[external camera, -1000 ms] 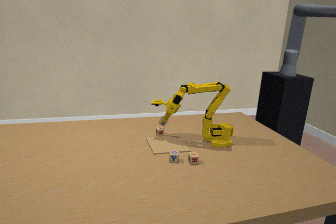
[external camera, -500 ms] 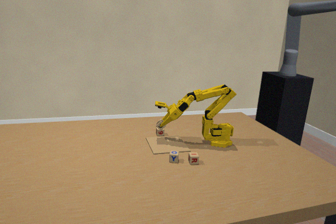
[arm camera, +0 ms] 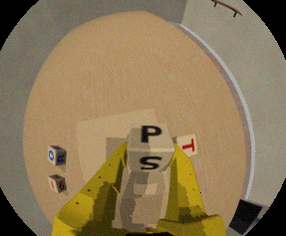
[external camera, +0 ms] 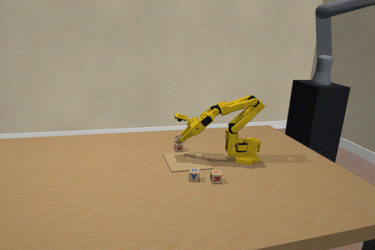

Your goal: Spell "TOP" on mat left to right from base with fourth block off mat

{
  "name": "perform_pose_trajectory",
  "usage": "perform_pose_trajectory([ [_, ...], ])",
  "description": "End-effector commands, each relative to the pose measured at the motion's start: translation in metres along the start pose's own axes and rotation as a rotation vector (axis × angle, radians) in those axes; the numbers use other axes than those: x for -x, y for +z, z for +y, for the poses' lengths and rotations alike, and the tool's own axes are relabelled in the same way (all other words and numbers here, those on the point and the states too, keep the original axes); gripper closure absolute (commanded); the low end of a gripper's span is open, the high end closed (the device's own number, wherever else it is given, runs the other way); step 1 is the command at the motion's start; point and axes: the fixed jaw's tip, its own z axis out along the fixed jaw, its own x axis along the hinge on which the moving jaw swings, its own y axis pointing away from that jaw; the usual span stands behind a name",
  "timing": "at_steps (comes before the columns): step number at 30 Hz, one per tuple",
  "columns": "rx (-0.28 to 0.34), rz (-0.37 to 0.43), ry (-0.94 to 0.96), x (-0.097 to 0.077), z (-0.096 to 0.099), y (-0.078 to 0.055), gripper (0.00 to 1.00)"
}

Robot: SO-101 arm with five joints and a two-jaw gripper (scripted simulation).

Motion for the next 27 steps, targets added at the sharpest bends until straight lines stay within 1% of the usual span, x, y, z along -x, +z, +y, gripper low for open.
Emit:
perform_pose_trajectory([
  [1,0.013,-0.117,-0.004,0.024,0.003,-0.005,1.0],
  [7,0.038,-0.176,-0.024,0.027,0.011,0.001,1.0],
  [9,0.038,-0.176,-0.024,0.027,0.011,0.001,1.0],
  [16,0.086,-0.281,-0.056,0.031,0.025,0.007,1.0],
  [23,0.139,-0.388,-0.084,0.033,0.039,0.008,1.0],
  [27,0.152,-0.413,-0.09,0.033,0.043,0.007,1.0],
])
